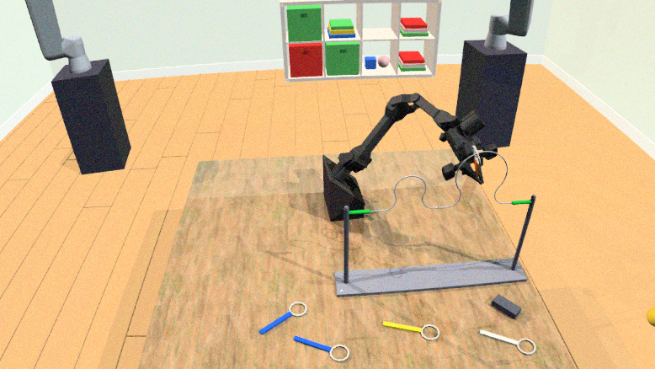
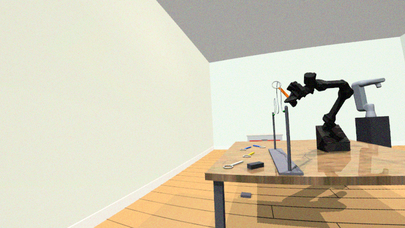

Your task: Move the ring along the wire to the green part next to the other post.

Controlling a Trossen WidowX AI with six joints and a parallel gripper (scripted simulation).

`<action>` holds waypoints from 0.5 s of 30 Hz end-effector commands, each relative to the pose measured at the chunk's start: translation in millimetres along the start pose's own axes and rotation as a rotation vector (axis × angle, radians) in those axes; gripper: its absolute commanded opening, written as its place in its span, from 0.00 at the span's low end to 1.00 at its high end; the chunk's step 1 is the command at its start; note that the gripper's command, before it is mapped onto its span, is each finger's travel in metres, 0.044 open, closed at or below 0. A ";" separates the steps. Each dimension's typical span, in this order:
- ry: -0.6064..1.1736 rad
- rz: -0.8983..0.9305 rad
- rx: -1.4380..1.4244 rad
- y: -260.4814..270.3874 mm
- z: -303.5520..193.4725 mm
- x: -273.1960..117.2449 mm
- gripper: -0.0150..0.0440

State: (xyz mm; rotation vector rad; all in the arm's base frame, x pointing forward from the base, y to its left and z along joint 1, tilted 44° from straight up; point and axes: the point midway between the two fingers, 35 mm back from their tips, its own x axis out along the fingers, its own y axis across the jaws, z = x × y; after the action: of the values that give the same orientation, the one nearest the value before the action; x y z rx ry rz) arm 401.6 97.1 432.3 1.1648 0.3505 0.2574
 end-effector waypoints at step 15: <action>-0.026 0.122 0.196 10.9 0.7 -3.6 0.00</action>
State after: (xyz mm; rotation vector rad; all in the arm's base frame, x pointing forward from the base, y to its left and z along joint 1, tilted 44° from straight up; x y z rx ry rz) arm 401.9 99.2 438.9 1.3447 0.3035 0.3018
